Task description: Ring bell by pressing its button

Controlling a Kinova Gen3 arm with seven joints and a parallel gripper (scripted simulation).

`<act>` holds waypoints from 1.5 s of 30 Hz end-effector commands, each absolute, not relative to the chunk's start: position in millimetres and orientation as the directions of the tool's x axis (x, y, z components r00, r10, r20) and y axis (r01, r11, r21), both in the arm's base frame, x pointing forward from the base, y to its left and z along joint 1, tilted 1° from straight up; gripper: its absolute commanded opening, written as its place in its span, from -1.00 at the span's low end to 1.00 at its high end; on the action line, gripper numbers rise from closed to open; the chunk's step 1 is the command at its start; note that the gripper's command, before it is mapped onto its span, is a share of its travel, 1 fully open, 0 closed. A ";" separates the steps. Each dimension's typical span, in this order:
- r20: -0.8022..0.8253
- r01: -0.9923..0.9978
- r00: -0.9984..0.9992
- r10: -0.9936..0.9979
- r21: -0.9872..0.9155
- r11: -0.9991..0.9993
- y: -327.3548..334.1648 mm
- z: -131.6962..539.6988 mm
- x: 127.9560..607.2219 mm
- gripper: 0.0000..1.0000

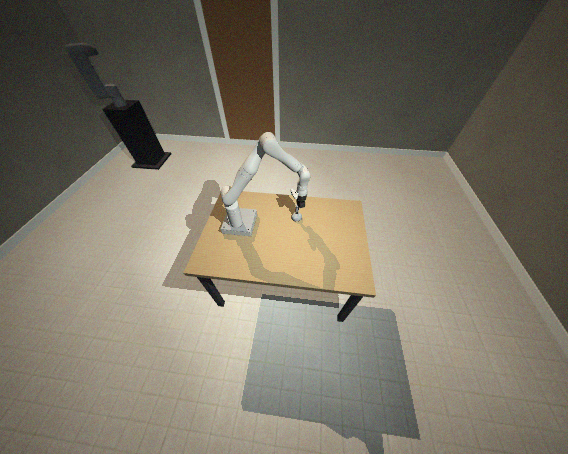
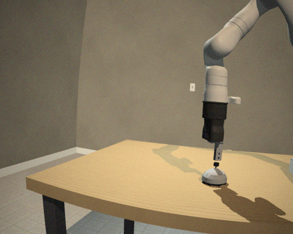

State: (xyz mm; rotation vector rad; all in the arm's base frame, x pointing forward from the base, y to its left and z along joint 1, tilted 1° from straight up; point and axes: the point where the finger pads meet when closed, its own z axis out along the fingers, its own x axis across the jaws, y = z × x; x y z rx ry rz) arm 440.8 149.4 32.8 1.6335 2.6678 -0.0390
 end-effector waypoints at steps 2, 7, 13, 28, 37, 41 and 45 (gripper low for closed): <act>-0.022 0.895 -0.446 0.895 -0.008 0.446 152.6 46.2 442.0 -0.65; -0.022 0.894 -0.447 0.894 -0.008 0.447 152.7 60.7 442.0 -0.65; -0.024 0.894 -0.449 0.893 -0.008 0.449 152.6 76.4 442.1 -0.65; -0.025 0.893 -0.450 0.893 -0.008 0.450 152.4 89.9 441.9 -0.65; -0.025 0.893 -0.450 0.893 -0.010 0.450 152.2 89.1 441.5 -0.65; -0.025 0.893 -0.450 0.893 -0.010 0.449 152.2 89.1 441.6 -0.65; -0.025 0.893 -0.450 0.893 -0.010 0.449 152.2 89.1 441.6 -0.65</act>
